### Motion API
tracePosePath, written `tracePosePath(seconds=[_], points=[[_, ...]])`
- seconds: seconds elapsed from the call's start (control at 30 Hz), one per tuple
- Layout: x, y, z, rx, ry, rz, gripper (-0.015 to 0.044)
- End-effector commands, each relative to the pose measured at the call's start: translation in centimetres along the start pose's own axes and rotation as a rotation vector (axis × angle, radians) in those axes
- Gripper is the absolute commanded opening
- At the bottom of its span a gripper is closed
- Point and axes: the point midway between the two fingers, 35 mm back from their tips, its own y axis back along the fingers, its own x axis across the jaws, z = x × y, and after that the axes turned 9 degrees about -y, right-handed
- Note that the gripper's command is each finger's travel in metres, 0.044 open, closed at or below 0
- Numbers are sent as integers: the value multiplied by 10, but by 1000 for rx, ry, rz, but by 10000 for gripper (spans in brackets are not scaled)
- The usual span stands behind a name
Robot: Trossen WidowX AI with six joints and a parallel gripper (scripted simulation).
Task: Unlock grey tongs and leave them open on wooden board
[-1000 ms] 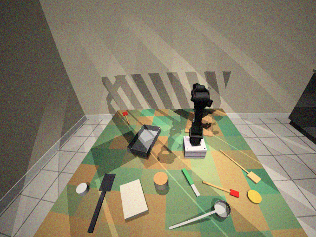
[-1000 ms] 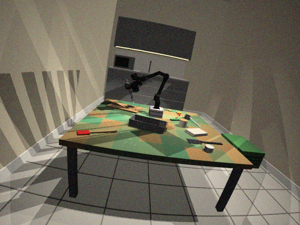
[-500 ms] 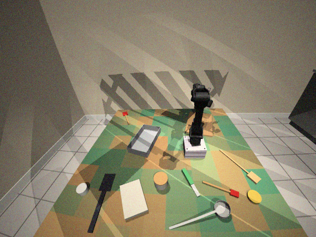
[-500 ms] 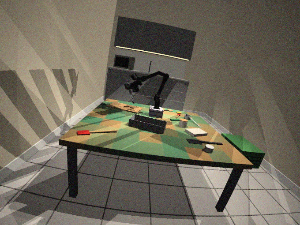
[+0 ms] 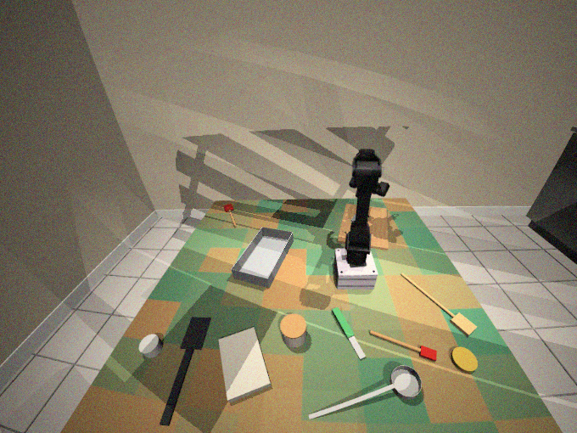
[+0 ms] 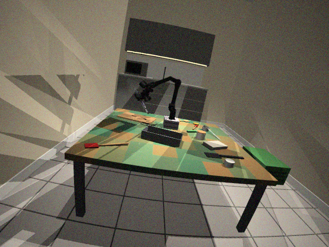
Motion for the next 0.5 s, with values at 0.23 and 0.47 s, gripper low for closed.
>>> tracePosePath(seconds=[0.23,0.47], points=[[-2,-17,1,-186,12,22,-150],[-1,-27,6,-310,12,38,-150]])
